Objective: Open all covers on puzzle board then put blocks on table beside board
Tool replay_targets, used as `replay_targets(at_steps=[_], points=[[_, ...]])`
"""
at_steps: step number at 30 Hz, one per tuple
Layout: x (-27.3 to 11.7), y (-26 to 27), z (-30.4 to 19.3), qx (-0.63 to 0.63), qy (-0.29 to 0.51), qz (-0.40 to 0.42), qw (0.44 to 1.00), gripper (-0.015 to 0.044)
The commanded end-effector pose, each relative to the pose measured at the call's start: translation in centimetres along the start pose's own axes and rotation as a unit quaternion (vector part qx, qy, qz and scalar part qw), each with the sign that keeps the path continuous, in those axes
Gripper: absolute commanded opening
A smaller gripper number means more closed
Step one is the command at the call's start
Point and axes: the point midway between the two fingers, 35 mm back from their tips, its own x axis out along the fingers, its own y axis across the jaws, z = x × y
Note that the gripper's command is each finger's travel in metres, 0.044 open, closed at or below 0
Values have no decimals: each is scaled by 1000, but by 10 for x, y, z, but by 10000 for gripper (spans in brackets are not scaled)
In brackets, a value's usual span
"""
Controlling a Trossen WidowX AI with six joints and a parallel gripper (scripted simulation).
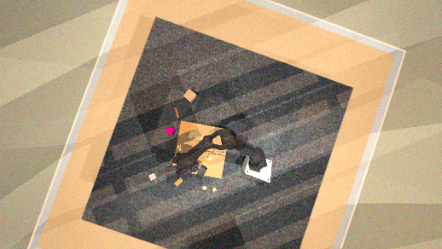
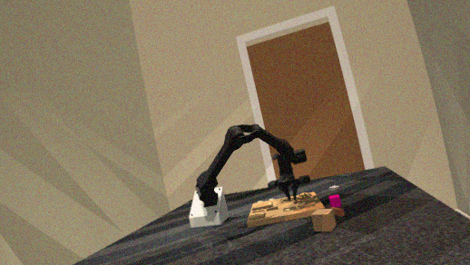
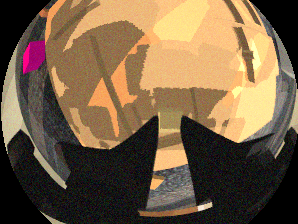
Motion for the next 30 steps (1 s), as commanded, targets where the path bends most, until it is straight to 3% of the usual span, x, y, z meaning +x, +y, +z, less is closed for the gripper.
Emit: replay_targets(at_steps=[1,30], points=[[-2,0,0,0,0,0,1000,80],[-40,0,-1,-3,0,1,1000,80]])
